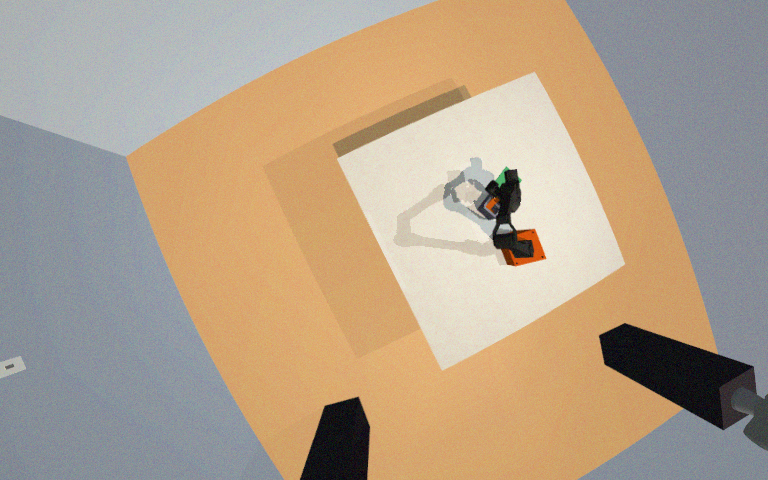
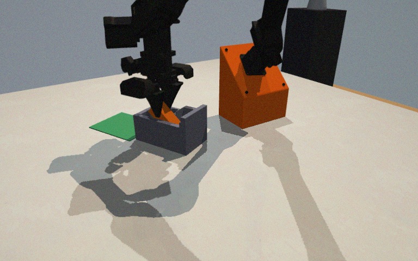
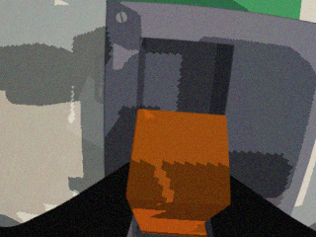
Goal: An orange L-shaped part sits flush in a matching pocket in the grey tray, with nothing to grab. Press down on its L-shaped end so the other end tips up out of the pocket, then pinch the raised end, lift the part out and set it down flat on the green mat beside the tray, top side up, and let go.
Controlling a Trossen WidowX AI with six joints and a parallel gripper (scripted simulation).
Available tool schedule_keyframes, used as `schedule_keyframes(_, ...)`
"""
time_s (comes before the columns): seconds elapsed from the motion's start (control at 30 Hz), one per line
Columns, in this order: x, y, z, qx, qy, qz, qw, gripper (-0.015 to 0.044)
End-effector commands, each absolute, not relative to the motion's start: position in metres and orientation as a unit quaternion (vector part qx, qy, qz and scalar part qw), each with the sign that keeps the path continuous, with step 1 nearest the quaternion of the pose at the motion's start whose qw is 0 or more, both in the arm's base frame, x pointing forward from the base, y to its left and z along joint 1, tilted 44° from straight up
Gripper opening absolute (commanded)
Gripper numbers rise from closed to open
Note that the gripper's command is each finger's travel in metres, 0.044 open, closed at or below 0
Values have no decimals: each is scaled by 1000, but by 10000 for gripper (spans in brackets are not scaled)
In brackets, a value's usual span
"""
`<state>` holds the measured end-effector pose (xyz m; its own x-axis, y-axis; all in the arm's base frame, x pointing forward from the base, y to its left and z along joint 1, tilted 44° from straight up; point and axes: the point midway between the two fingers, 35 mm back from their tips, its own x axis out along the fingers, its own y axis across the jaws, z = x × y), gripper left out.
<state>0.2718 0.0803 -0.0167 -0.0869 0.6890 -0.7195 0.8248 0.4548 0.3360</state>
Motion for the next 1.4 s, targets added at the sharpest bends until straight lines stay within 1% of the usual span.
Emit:
schedule_keyframes(0.0, 272, 79, -15, 516, 733, -77, 437, 0)
schedule_keyframes(1.37, 277, 35, 30, 517, 733, -78, 435, 0)
